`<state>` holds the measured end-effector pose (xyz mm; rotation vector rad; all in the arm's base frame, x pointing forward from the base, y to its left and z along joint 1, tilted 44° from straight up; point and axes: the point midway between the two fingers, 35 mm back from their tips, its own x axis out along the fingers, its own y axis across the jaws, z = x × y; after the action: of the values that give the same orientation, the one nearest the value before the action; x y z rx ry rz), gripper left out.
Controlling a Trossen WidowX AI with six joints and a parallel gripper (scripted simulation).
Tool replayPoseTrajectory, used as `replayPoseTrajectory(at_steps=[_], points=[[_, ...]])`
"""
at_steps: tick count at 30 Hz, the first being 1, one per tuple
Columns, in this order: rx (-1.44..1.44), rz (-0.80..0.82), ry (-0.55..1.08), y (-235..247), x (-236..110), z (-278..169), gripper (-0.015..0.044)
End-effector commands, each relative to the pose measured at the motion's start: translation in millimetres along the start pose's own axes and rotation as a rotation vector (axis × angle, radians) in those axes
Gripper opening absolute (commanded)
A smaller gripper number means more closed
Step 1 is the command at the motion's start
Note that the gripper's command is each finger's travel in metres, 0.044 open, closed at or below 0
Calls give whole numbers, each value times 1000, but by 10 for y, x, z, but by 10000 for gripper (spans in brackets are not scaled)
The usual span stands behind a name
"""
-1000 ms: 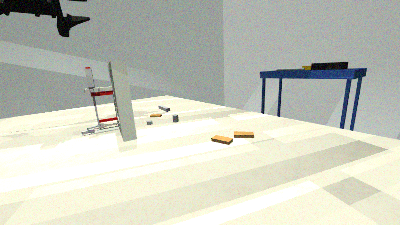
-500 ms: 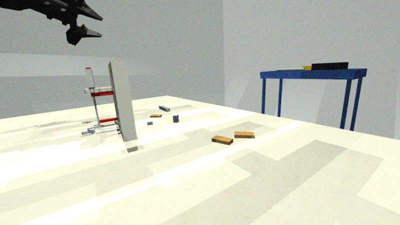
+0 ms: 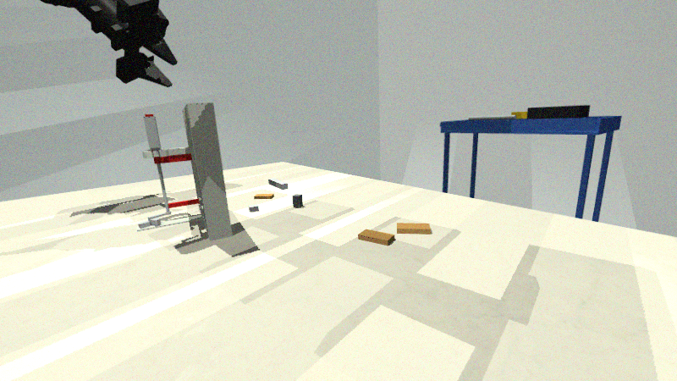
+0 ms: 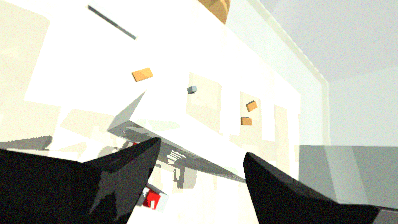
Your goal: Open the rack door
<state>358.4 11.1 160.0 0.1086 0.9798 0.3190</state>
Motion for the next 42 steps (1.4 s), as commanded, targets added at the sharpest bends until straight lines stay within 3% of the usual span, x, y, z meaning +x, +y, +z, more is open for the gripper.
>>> replayPoseTrajectory(at_steps=[1,26,42], points=[[37,57,96,-10,72,-93,292],[367,430,588,71,184,-499,292],[378,439,598,147,306,-561,292]])
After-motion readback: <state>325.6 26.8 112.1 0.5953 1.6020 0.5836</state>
